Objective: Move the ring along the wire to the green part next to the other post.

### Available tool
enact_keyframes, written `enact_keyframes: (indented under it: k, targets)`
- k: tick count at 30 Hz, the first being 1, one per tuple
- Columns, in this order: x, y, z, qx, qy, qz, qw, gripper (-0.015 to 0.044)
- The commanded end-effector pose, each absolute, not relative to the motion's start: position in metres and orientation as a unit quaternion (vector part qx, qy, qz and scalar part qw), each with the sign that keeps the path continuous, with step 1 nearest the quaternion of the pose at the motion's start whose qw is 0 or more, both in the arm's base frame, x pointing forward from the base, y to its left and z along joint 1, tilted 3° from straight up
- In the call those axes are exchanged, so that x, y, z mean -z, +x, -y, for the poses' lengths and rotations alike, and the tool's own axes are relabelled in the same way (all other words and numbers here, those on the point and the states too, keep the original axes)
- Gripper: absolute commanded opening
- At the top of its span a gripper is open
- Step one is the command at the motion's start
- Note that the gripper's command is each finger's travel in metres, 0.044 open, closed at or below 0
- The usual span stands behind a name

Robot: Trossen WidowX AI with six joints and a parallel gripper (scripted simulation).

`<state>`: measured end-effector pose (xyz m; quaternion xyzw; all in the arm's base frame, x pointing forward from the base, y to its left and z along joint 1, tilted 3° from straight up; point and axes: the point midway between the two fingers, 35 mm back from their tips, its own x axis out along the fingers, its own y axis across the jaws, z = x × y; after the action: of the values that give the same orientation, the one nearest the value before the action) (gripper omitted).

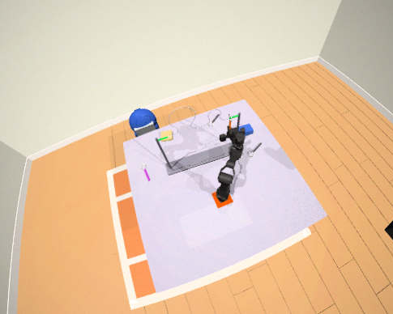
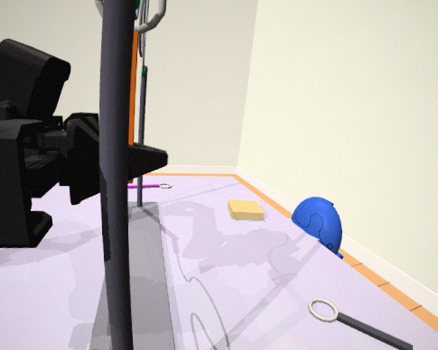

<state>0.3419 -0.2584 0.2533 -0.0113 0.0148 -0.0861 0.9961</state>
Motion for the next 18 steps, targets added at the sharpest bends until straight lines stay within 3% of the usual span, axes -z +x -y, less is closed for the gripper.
enact_keyframes:
  k: [1,18]
  targets:
    - [-0.252,0.342,0.254,0.089,-0.006,-0.016,0.996,-0.015]
    - [-0.251,0.346,0.235,0.089,0.005,-0.016,0.996,-0.015]
